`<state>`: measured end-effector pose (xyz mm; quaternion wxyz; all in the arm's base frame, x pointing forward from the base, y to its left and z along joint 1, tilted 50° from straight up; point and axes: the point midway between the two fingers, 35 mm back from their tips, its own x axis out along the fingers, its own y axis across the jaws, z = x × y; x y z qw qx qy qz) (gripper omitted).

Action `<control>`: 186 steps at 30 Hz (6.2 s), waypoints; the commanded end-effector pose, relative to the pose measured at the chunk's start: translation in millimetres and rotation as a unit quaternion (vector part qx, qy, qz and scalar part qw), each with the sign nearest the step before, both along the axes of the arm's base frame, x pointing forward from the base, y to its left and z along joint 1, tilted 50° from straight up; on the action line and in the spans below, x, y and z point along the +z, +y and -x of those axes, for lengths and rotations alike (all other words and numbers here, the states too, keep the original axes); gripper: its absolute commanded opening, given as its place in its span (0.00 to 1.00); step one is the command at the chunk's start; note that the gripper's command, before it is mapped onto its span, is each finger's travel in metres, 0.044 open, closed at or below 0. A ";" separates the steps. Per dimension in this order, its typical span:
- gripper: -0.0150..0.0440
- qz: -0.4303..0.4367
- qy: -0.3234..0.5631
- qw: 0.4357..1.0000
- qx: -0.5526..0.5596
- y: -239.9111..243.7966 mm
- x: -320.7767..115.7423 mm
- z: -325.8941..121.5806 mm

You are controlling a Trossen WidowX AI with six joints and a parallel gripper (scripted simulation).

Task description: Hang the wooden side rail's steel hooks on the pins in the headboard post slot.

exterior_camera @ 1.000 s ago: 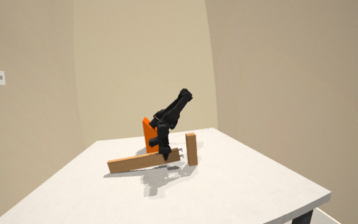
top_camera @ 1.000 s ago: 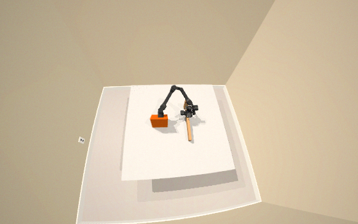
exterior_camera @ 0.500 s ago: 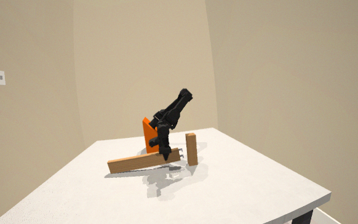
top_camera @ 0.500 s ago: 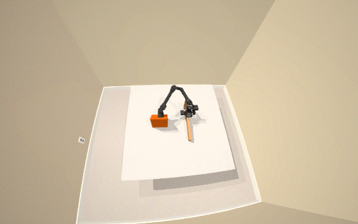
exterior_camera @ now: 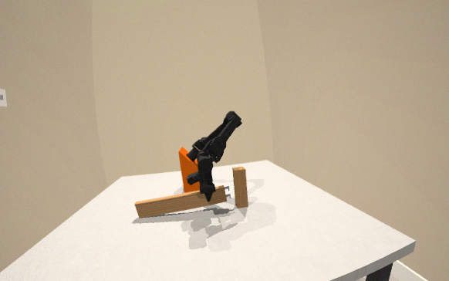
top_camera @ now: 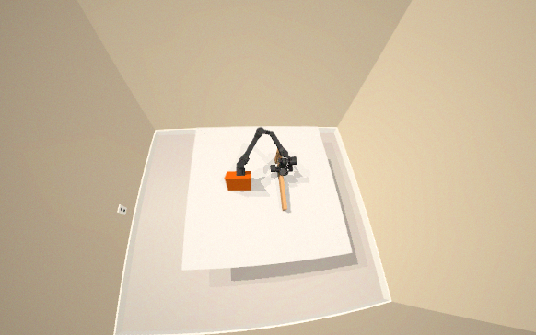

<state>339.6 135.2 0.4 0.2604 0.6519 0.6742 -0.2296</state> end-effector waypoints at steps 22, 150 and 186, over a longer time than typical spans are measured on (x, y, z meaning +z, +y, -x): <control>0.25 -0.002 -0.008 1.000 -0.002 0.8 6.2 -7.3; 0.25 -0.002 -0.008 1.000 -0.002 9.9 17.3 -6.0; 0.25 -0.002 -0.008 1.000 -0.002 11.8 21.1 -7.2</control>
